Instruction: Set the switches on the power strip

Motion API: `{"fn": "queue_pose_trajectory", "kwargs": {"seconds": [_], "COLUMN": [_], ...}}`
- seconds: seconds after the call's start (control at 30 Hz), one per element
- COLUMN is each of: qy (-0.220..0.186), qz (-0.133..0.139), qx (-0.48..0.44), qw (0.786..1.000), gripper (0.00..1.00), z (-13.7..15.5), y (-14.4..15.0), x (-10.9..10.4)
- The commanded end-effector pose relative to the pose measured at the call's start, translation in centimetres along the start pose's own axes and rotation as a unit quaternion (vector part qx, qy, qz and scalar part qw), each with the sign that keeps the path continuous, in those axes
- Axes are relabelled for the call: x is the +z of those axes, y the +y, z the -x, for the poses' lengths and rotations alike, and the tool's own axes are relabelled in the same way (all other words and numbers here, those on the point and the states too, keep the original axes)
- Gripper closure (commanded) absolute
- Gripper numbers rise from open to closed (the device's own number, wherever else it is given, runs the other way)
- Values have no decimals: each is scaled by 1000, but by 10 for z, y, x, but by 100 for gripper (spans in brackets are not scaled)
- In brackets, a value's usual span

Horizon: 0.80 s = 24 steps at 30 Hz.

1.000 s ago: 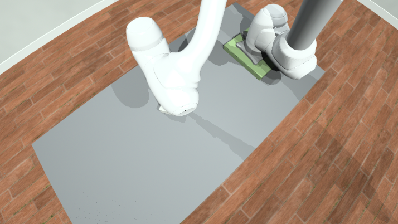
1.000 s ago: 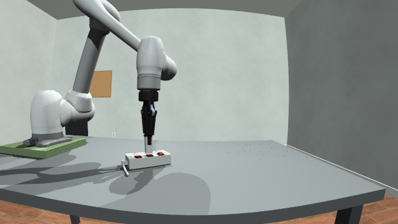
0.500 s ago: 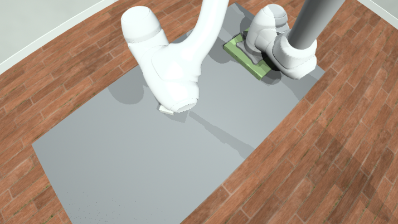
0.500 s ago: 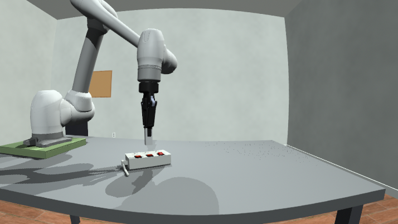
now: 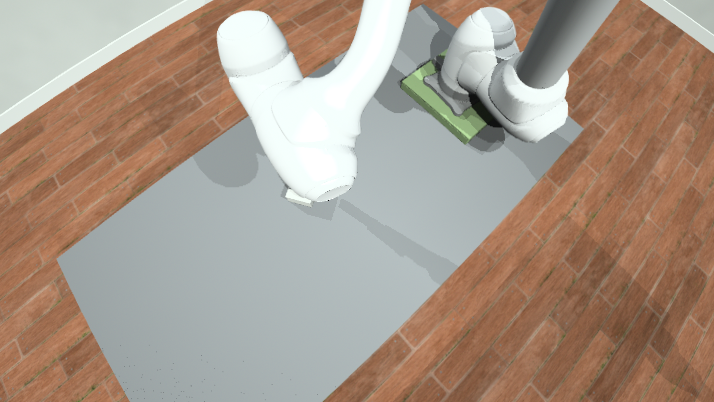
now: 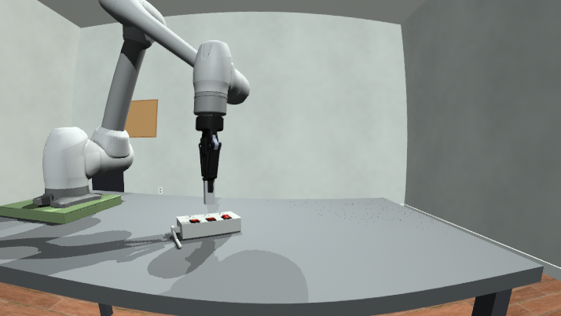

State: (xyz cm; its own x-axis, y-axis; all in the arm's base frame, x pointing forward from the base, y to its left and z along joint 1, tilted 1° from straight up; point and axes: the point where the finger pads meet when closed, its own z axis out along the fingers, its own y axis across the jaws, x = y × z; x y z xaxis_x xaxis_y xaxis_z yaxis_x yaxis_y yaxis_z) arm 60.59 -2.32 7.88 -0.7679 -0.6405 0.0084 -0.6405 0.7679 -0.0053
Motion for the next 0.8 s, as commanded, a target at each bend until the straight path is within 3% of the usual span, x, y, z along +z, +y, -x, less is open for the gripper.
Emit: {"fn": "queue_pose_trajectory", "kwargs": {"seconds": [0.0,0.1,0.13,0.37,0.6,0.77], "qy": [0,0,0,0,0,0], "qz": [0,0,0,0,0,0], "qx": [0,0,0,0,0,0], "qw": [1000,1000,1000,1000,1000,1000], "gripper": [100,100,0,0,0,0], "z": [0,0,0,0,0,0], "y": [0,0,0,0,0,0], "x": [0,0,0,-10,-31,-57]}}
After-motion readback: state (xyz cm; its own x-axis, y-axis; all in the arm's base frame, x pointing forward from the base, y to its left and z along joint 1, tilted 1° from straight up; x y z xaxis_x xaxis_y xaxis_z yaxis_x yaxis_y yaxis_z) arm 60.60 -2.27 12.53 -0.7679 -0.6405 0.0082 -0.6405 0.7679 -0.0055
